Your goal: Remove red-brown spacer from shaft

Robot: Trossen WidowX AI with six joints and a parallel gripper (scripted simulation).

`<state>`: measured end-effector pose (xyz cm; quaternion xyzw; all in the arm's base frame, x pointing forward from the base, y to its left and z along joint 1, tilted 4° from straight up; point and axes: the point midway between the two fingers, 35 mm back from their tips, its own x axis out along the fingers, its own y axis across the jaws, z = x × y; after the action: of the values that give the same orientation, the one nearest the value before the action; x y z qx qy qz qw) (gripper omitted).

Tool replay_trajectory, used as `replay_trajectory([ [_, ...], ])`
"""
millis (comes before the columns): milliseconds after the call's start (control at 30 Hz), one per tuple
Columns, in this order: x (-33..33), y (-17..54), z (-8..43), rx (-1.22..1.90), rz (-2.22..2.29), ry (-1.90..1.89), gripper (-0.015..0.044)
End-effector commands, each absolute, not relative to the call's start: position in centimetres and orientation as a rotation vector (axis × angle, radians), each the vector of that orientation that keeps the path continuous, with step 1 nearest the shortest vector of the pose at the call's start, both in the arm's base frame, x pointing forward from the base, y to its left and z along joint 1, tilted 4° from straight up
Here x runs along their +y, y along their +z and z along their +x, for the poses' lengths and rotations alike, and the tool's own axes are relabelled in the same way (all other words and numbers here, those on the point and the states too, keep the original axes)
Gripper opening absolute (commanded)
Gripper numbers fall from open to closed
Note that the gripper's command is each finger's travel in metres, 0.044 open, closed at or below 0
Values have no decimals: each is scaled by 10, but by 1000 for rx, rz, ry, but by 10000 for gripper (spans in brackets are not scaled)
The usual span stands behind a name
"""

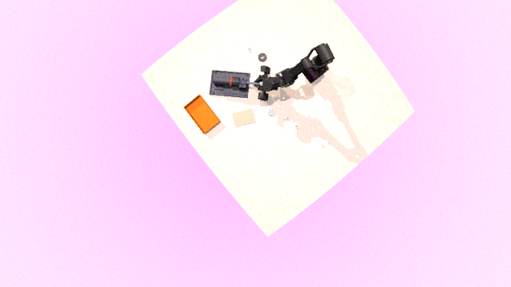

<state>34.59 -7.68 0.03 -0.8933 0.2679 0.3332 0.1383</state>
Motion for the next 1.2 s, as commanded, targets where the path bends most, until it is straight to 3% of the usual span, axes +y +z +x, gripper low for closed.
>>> replay_trajectory([
  [0, -76, 0, 345, 778, -2578, 962, 0],
  [1167, -74, 0, 342, 778, -2578, 962, 0],
])
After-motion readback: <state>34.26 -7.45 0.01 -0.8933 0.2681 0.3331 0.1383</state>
